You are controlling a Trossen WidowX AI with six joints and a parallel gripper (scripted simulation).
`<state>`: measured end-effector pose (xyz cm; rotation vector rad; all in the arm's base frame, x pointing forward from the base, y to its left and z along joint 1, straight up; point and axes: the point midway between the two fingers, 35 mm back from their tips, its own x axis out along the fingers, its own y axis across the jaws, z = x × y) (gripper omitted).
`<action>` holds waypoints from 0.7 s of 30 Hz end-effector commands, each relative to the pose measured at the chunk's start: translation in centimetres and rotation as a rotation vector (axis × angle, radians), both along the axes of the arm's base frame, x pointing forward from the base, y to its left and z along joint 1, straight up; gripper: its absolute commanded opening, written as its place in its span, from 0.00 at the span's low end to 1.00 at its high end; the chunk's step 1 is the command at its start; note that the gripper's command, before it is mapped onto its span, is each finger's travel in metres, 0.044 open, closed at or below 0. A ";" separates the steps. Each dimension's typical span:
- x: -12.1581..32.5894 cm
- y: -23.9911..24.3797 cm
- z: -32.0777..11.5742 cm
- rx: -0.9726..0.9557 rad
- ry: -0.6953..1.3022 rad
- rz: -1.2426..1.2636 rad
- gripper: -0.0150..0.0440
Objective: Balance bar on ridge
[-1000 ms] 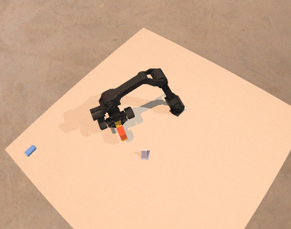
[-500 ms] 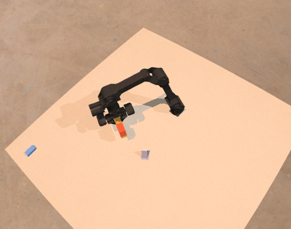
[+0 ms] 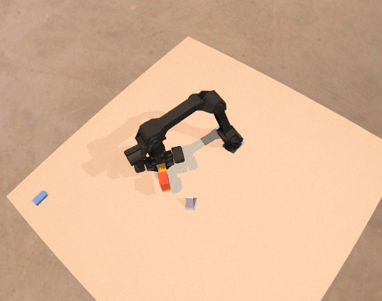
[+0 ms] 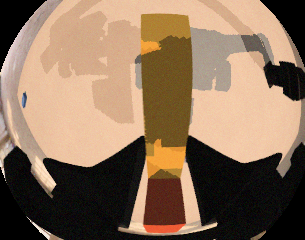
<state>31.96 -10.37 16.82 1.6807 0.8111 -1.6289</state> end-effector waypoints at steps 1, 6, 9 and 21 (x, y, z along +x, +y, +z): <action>0.0 1.4 0.0 0.001 0.001 -0.045 0.25; 0.1 3.4 0.1 0.005 0.001 -0.104 0.25; 0.1 4.6 0.1 0.007 0.000 -0.139 0.25; -0.5 9.2 0.1 0.017 0.001 -0.276 0.25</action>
